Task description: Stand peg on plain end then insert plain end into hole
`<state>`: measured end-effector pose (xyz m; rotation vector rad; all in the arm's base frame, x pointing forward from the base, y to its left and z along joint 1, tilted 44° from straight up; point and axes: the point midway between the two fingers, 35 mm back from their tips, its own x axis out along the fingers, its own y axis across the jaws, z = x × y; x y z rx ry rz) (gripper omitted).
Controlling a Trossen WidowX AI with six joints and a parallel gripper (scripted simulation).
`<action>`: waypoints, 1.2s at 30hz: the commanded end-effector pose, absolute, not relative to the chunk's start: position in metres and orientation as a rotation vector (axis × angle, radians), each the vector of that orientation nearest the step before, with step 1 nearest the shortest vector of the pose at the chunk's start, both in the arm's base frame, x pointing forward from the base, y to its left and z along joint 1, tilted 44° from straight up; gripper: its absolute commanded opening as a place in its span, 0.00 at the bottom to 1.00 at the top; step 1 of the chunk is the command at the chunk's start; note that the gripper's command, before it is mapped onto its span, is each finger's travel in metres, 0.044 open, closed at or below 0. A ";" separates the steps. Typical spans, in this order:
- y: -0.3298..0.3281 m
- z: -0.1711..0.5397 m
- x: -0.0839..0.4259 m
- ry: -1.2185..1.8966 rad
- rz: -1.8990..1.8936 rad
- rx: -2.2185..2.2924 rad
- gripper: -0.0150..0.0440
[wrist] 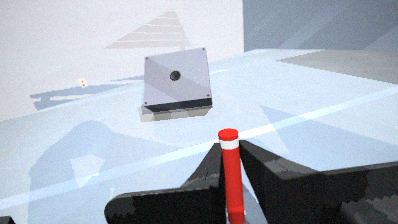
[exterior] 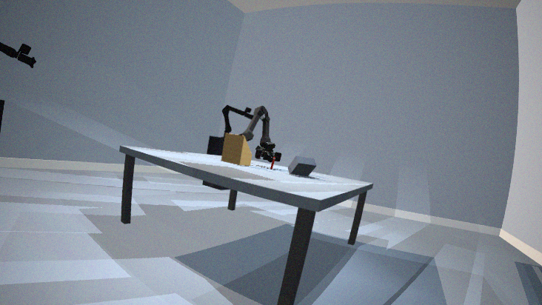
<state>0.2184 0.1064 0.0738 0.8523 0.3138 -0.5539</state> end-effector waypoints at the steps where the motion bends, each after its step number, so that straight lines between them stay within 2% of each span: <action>1: 0.108 0.073 0.217 0.314 -0.554 0.852 0.34; 36: 0.114 0.075 0.212 0.281 -0.565 0.865 0.34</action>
